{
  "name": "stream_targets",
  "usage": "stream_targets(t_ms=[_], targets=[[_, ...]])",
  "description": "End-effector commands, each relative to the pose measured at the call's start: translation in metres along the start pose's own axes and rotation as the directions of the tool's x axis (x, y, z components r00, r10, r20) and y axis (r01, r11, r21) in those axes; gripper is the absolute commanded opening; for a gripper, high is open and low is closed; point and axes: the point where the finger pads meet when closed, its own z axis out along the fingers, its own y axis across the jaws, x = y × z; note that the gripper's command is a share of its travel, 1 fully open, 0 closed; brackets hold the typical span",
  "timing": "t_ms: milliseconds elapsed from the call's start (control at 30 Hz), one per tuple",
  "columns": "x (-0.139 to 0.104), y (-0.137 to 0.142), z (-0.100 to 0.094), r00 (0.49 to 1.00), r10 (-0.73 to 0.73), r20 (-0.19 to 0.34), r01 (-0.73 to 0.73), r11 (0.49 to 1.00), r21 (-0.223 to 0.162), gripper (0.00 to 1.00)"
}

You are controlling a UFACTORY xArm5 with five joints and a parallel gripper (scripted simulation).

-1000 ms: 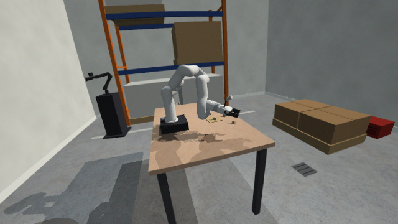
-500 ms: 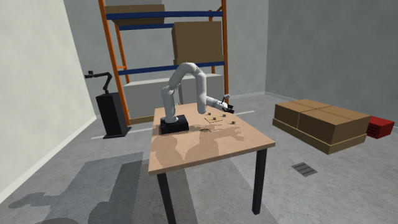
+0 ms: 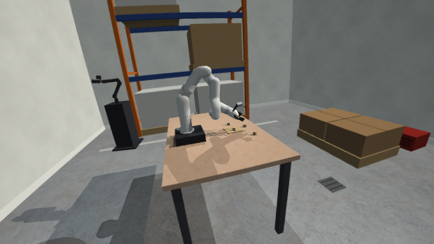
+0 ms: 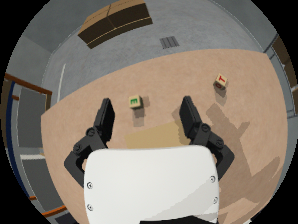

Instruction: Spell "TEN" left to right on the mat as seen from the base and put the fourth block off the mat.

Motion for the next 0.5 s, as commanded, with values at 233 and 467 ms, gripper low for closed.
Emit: stream_targets(t_ms=[233,467], targets=[[-0.089,-0.11,-0.052,0.979,-0.041,0.201,0.004,0.984,0.18,1.0],[-0.096,-0.116,-0.057,0.975,-0.047,0.216,0.005,0.982,0.191,1.0]])
